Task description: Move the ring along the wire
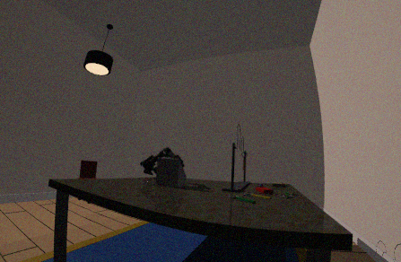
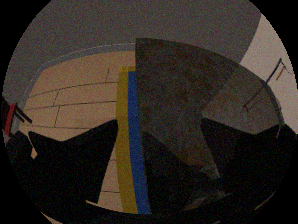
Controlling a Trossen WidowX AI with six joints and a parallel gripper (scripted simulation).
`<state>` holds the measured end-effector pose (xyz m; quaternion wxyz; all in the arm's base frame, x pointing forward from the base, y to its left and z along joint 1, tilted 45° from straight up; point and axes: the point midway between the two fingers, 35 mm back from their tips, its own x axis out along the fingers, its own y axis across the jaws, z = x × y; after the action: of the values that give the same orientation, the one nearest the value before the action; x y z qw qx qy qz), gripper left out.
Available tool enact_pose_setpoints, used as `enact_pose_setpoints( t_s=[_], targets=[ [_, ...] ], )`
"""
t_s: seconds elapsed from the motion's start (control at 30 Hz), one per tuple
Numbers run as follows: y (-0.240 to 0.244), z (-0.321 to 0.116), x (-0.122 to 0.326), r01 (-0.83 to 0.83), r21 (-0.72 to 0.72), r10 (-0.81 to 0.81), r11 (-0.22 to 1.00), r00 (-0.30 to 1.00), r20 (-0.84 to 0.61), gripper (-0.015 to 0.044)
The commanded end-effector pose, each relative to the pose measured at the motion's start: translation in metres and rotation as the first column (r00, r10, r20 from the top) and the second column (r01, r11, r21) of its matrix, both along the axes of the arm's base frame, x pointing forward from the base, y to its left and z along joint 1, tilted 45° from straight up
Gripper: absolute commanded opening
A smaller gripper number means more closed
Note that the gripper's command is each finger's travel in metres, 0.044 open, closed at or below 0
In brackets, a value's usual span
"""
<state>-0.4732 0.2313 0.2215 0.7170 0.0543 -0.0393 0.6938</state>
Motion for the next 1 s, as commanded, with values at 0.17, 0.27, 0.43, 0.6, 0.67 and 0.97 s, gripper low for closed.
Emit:
enact_pose_setpoints(
  t_s=[0.17,0.27,0.43,0.6,0.67,0.97],
  targets=[
    [0.009,0.022,0.006,-0.014,0.032,0.016,0.999,0.996,-0.087,0.0242],
    [0.030,0.038,0.018,0.010,0.050,-0.003,0.999,0.992,-0.125,0.0164],
    [0.072,0.066,0.048,0.066,0.079,-0.050,0.995,0.981,-0.186,0.0160],
    [0.109,0.094,0.083,0.121,0.107,-0.092,0.987,0.965,-0.245,0.0160],
    [0.123,0.104,0.098,0.142,0.117,-0.106,0.983,0.958,-0.268,0.0160],
    [0.154,0.133,0.139,0.158,0.173,-0.089,0.972,0.933,-0.350,0.0160]
  ],
)
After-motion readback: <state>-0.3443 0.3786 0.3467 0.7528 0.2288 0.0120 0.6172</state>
